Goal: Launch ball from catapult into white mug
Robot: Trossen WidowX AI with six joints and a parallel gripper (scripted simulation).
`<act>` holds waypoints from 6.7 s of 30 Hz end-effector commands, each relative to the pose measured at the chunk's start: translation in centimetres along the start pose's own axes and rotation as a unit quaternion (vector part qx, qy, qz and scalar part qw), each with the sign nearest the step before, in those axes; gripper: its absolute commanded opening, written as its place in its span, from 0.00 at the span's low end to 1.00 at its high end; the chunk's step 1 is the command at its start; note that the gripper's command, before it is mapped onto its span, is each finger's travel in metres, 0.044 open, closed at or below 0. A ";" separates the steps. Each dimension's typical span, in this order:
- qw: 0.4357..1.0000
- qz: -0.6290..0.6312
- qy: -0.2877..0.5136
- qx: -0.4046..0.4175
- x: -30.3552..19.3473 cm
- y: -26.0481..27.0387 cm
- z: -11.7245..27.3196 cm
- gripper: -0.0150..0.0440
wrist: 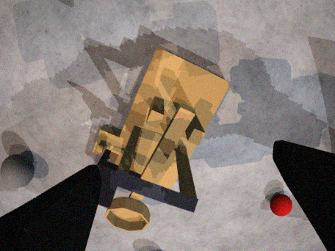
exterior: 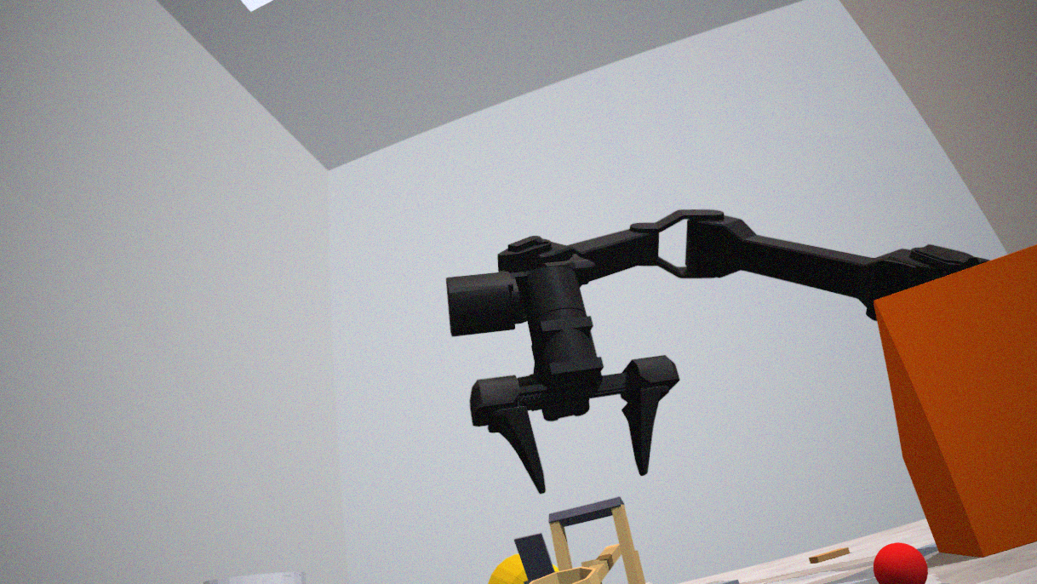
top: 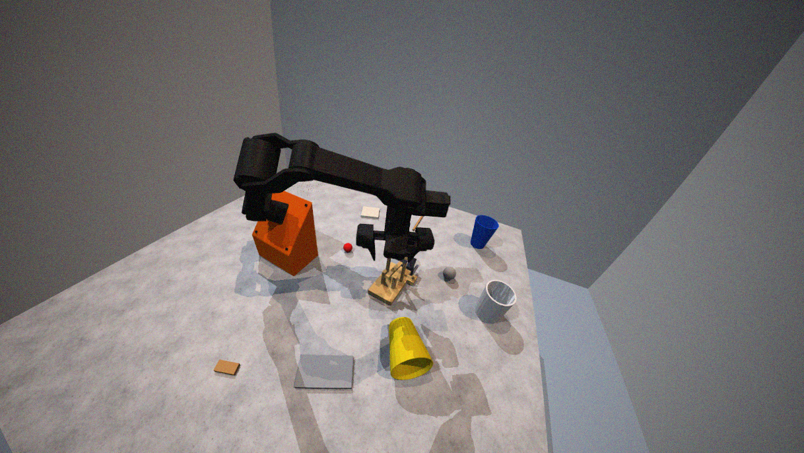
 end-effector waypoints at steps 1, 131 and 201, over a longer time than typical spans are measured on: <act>0.998 -0.062 -0.001 -0.001 0.0 -0.1 0.0 1.00; 0.987 0.164 -0.003 -0.002 0.8 2.2 -6.6 0.25; 0.986 0.167 -0.002 -0.002 0.7 2.1 -5.3 1.00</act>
Point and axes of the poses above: the point midway between the two fingers, 35 mm back from their tips, its own z axis back along the fingers, its own y axis across the jaws, x = y × z, the point moved 1 cm from there along z, back along the fingers, and after that the axes turned 8 degrees about z, right-handed, at the moved point
